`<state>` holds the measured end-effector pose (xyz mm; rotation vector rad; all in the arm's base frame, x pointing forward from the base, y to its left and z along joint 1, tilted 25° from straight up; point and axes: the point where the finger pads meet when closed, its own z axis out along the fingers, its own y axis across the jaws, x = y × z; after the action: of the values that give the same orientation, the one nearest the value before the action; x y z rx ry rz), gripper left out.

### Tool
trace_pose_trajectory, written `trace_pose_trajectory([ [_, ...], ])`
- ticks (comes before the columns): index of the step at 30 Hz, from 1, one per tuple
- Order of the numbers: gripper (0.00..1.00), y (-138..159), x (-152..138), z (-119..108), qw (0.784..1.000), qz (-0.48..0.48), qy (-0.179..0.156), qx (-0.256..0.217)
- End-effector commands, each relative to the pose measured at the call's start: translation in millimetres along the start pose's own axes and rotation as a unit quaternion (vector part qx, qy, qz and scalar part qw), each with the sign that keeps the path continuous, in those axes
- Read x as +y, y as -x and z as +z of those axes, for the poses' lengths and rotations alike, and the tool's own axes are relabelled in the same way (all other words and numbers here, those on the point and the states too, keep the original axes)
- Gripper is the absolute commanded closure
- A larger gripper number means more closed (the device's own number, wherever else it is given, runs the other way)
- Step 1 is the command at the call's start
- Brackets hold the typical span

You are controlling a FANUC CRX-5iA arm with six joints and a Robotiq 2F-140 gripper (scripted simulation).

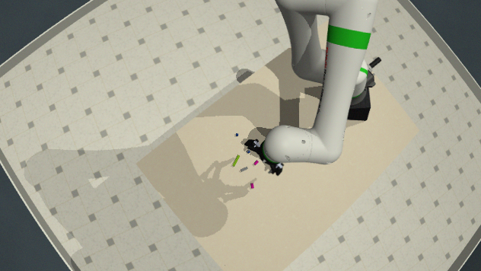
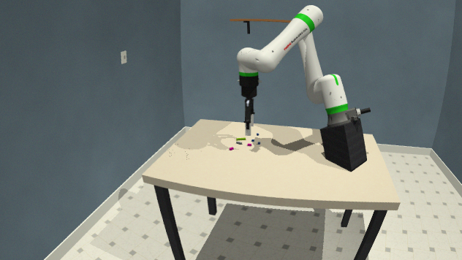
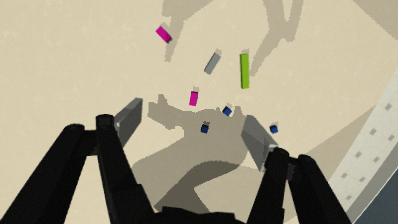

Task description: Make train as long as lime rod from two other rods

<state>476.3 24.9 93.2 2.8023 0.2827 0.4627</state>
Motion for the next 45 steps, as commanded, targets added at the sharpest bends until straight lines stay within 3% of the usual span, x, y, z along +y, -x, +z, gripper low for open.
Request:
trace_pose_trajectory([
  [1, 0.85, -0.2, -0.1, -0.2, 1.0, 0.0, 0.0, 0.0],
  [45, 0.85, -0.2, -0.1, 3.6, 1.0, 0.0, 0.0, 0.0],
])
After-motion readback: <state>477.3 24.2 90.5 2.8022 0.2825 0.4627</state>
